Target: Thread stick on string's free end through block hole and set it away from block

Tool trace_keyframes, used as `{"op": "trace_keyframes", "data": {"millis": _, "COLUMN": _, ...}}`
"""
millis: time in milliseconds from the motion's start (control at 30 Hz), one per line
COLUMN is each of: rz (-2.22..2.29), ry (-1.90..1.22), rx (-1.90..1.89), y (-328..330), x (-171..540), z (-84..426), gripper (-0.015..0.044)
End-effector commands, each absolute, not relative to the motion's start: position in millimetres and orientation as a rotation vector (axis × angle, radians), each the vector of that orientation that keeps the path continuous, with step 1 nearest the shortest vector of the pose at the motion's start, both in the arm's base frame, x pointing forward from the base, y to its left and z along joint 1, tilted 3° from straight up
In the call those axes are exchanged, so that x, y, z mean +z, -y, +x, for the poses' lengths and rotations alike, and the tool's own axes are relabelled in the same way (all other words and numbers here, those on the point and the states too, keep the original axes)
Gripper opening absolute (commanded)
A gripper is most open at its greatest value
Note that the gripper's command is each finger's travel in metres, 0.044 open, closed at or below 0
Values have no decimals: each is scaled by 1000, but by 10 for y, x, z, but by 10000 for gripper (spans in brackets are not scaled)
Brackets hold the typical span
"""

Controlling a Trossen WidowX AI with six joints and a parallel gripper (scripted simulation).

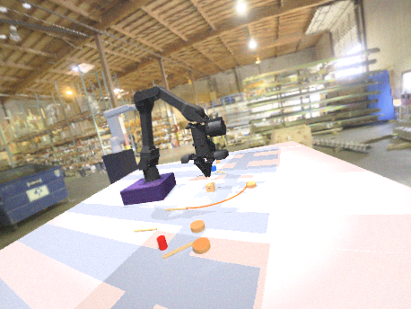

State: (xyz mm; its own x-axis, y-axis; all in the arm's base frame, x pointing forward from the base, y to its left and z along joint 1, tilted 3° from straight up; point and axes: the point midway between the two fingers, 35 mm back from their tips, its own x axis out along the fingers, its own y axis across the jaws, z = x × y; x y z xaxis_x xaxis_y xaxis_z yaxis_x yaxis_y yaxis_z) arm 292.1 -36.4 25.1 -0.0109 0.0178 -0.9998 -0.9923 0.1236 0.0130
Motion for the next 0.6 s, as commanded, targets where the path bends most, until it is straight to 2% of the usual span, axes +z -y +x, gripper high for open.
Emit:
{"op": "trace_keyframes", "data": {"millis": 0, "rz": -1099, "ry": -1261, "rx": 1134, "y": 364, "x": 251, "z": 2921, "gripper": 0}}
{"op": "trace_keyframes", "data": {"millis": 367, "rz": -1099, "ry": -1262, "rx": 1134, "y": 364, "x": 250, "z": 2921, "gripper": 0}}
{"op": "trace_keyframes", "data": {"millis": 567, "rz": -717, "ry": -1446, "rx": 748, "y": 540, "x": 250, "z": 2888, "gripper": 157}}
